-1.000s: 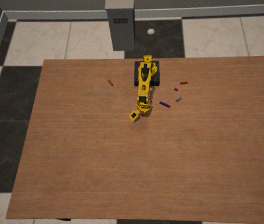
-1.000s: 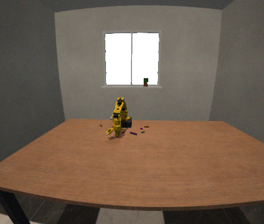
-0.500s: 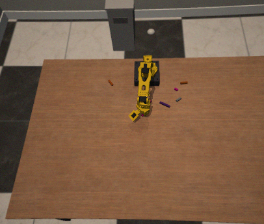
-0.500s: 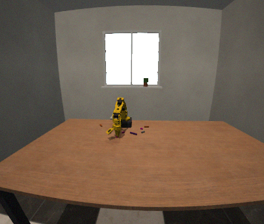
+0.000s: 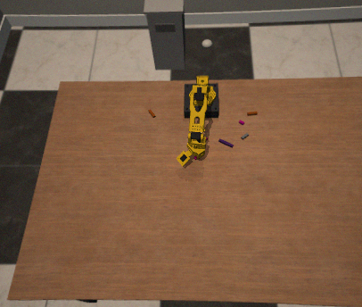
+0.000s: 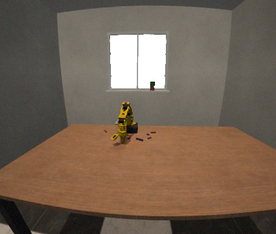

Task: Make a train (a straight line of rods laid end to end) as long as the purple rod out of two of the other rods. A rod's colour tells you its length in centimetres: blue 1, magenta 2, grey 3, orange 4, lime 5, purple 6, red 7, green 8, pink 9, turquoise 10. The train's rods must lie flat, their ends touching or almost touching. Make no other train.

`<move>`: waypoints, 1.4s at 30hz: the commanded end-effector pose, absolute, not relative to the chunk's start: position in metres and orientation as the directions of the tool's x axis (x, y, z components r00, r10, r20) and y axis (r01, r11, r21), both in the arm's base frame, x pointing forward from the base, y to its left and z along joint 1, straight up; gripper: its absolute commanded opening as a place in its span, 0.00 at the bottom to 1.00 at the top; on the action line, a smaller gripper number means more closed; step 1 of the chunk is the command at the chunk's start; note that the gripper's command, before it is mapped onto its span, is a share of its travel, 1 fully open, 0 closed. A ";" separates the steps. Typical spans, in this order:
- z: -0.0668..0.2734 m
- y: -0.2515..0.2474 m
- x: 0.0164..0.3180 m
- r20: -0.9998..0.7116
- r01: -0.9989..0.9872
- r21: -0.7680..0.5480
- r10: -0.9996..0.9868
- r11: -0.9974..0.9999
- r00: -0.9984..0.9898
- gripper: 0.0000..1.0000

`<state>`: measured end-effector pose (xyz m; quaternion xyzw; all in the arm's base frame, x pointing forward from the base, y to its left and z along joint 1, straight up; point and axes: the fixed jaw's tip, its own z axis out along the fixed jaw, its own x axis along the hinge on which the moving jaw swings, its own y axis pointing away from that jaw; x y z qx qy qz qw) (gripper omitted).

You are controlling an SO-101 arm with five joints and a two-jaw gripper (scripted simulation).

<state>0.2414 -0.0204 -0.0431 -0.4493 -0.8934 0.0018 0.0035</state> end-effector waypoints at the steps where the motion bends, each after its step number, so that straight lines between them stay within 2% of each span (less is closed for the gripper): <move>1: -0.048 -0.018 0.237 0.020 0.800 -0.022 0.800 0.600 -0.600 0.00; 26: -0.014 -0.020 0.235 0.020 0.800 -0.022 0.800 0.600 -0.600 0.00; 42: -0.012 -0.021 0.234 0.021 0.796 -0.022 0.796 0.605 -0.604 0.00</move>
